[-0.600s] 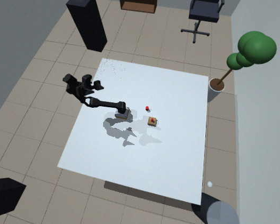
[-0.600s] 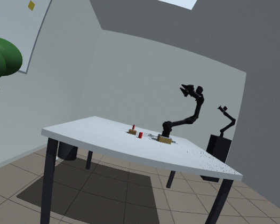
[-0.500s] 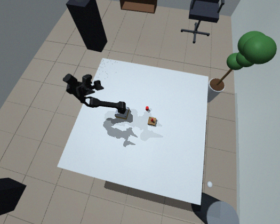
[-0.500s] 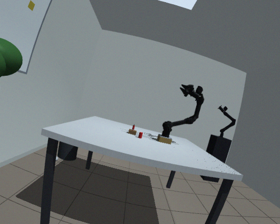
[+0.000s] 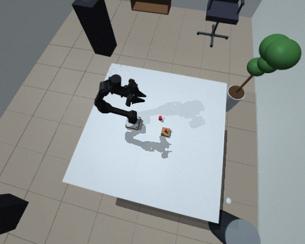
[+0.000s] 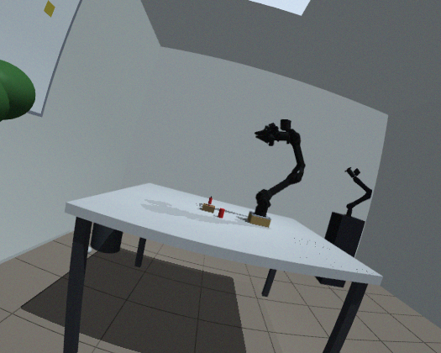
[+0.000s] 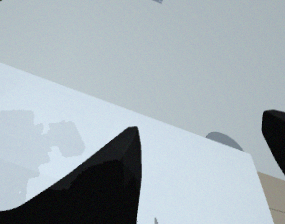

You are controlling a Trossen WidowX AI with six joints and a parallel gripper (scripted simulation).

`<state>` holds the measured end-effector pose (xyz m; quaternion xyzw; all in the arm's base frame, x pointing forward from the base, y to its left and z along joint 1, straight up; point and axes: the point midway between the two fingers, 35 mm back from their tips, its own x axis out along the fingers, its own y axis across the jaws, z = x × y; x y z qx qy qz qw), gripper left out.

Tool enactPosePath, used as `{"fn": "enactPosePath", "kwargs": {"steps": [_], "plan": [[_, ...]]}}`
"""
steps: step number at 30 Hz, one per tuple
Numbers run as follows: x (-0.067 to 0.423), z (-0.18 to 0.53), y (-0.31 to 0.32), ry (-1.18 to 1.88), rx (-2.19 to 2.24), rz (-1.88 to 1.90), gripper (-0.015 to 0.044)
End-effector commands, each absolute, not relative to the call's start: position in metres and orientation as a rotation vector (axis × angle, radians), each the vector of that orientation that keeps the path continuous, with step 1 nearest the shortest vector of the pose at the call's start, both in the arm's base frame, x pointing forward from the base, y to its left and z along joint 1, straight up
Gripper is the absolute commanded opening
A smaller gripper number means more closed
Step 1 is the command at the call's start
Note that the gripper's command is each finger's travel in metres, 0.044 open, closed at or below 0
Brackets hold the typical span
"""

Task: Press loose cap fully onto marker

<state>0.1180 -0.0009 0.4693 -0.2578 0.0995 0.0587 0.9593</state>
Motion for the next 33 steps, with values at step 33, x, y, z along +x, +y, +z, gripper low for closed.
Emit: {"fn": "enactPosePath", "kwargs": {"steps": [33], "plan": [[0.24,0.101,0.11,1.546,-0.069,0.092,0.0253]]}}
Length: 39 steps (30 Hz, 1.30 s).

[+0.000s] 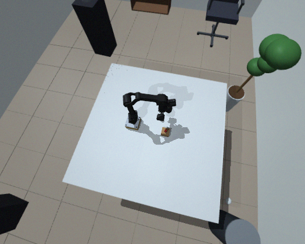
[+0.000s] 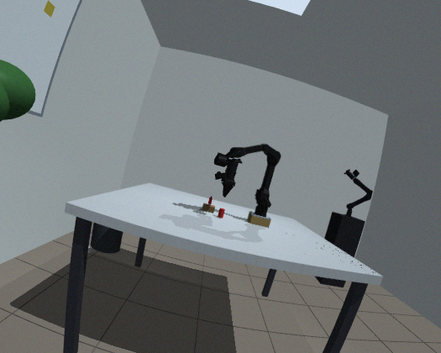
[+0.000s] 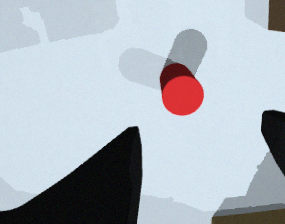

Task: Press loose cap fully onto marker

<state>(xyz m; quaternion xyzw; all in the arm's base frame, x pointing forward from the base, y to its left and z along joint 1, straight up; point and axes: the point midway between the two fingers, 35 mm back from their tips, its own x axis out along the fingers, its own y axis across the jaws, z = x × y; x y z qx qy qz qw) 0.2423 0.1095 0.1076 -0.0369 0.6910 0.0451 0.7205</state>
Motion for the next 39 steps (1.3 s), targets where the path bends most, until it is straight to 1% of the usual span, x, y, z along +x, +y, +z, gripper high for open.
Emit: {"fn": "enactPosePath", "kwargs": {"steps": [1,4,39], "plan": [[0.239,0.095,0.11,1.546,-0.069,0.092,0.0253],[0.237,0.07,0.109,1.546,-0.069,0.092,0.0253],[0.237,0.016,0.109,1.547,-0.07,0.092,0.0253]]}}
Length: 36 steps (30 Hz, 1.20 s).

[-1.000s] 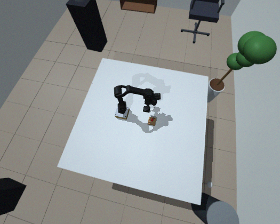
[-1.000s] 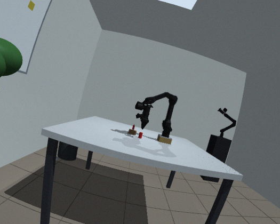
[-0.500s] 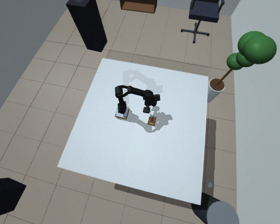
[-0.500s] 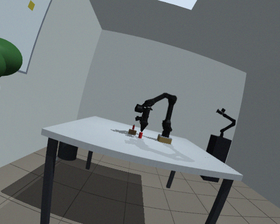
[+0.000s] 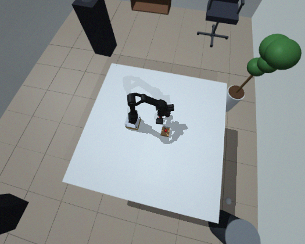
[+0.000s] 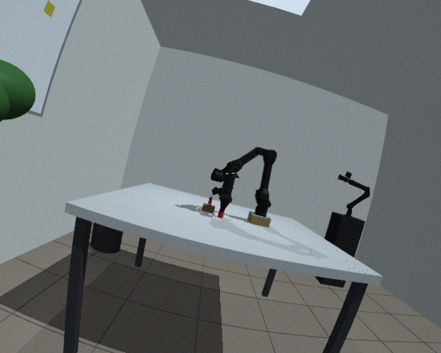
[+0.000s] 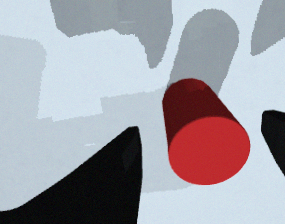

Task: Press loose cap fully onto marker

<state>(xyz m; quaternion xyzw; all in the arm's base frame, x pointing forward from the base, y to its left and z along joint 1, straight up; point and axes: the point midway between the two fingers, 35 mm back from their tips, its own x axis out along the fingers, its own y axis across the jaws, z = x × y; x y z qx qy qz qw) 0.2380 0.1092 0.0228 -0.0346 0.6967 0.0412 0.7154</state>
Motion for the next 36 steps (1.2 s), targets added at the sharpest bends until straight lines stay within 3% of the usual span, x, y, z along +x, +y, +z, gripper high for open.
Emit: {"fn": "enactPosePath", "kwargs": {"steps": [1,12,16,25,28,36], "plan": [[0.237,0.015,0.109,1.547,-0.07,0.092,0.0253],[0.235,0.0,0.109,1.547,-0.07,0.092,0.0253],[0.235,0.0,0.109,1.547,-0.07,0.092,0.0148],[0.235,0.0,0.108,1.547,-0.07,0.092,0.0088],[0.237,0.003,0.111,1.534,-0.068,0.087,0.0009],[0.238,0.024,0.11,1.537,-0.068,0.088,0.0]]}}
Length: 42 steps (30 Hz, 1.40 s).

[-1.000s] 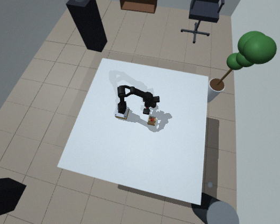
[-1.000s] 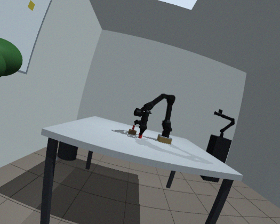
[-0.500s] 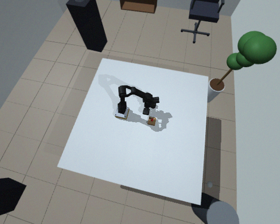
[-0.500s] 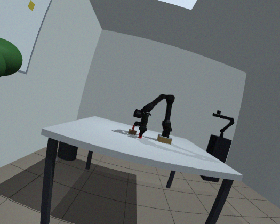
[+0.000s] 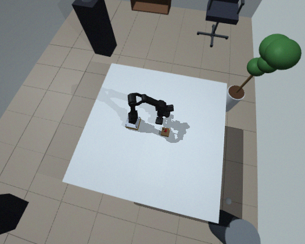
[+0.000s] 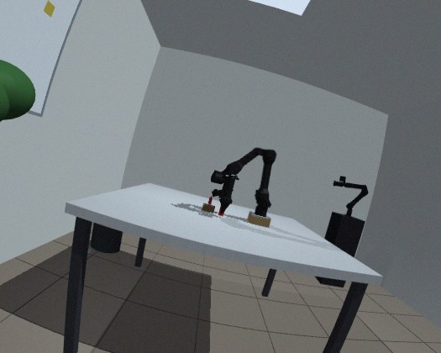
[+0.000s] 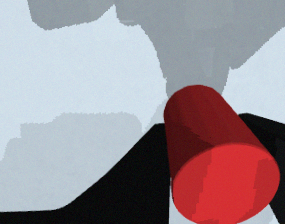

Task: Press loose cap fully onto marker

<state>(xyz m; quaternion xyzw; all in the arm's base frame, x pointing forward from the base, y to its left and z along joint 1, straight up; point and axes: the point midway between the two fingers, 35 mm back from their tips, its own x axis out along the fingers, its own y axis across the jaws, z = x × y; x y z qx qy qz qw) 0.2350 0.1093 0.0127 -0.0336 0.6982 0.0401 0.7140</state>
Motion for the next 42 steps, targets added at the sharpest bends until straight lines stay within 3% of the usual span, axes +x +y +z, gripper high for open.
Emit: {"fn": "enactPosePath", "kwargs": {"steps": [1,16,42], "plan": [[0.238,0.027,0.11,1.538,-0.069,0.088,0.0],[0.236,0.061,0.105,1.547,-0.07,0.092,0.0],[0.294,0.093,0.042,1.541,-0.069,0.084,0.0]]}}
